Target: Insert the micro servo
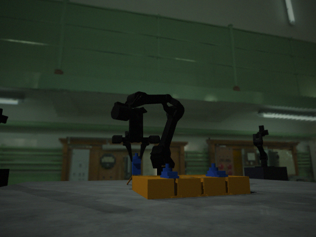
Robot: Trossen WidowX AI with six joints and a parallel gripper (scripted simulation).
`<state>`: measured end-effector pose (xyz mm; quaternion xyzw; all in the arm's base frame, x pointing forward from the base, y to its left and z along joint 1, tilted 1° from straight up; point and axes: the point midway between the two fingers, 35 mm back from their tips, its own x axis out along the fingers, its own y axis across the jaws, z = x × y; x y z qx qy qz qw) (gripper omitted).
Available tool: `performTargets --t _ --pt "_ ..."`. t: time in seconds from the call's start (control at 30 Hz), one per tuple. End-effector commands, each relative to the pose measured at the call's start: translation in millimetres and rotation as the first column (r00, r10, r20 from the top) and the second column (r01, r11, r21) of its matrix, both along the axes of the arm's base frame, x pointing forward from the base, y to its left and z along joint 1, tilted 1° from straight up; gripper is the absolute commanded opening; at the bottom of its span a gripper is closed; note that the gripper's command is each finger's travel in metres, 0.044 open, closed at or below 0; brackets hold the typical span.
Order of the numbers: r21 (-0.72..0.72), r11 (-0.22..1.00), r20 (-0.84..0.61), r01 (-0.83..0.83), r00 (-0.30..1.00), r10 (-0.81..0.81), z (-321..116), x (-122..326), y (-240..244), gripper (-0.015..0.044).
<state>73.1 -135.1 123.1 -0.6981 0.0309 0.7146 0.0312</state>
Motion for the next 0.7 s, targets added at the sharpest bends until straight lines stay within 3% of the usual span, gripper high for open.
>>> performTargets --t 0.0,0.67 --pt "-0.012 1.000 0.009 0.003 1.000 -0.003 18 0 1 0.0000" --pt "-0.011 1.000 0.010 0.003 1.000 -0.003 24 19 3 0.0000"
